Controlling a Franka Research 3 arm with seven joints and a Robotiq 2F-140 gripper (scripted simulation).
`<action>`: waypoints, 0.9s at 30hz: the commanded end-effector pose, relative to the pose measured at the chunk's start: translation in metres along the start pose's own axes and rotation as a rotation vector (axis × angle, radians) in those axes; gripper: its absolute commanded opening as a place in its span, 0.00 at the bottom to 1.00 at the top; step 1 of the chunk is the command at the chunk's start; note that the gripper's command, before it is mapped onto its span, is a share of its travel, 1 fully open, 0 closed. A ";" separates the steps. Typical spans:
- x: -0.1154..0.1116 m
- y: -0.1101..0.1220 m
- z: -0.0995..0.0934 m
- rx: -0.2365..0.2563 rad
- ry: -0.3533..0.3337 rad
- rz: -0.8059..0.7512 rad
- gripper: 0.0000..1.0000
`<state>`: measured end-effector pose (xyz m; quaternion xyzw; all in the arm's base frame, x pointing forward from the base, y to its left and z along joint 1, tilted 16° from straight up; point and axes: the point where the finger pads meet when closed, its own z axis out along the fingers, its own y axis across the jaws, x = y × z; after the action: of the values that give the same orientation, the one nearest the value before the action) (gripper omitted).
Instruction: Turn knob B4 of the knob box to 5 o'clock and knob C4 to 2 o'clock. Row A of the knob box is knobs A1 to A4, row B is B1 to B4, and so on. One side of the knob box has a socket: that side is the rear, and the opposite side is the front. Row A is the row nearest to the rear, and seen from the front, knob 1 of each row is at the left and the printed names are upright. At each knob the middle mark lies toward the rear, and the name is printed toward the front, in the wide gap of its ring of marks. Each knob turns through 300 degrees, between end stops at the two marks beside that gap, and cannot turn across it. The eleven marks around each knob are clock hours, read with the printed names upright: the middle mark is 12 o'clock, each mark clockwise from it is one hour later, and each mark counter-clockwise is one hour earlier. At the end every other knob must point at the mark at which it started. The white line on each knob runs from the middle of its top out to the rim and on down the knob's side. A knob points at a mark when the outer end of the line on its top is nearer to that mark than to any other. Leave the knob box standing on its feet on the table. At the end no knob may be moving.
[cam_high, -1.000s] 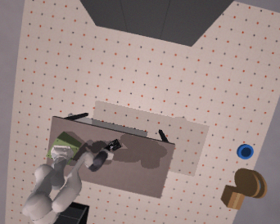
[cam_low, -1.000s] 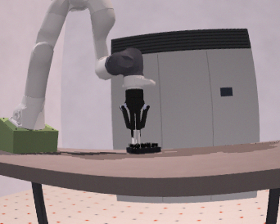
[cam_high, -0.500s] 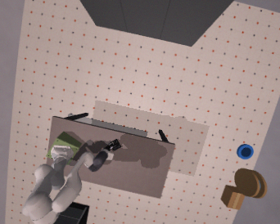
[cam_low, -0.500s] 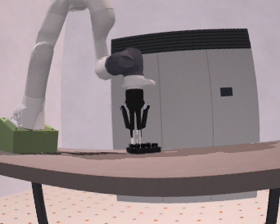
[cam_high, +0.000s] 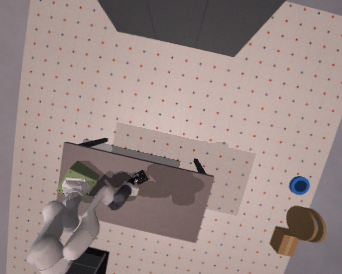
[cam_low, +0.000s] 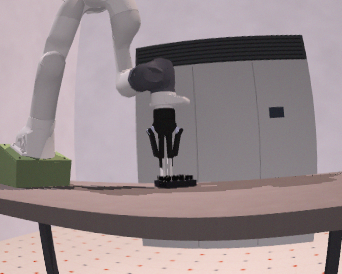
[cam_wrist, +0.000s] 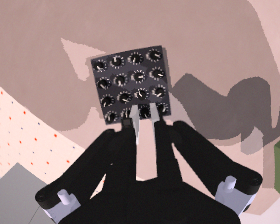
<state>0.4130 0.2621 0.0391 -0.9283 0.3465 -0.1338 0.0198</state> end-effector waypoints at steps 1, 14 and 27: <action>0.000 0.000 -0.006 0.000 0.001 0.004 0.12; 0.000 0.000 -0.033 0.000 0.001 0.004 0.12; 0.000 0.000 -0.036 0.000 0.001 0.004 0.12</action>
<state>0.4052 0.2645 0.0737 -0.9260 0.3519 -0.1349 0.0222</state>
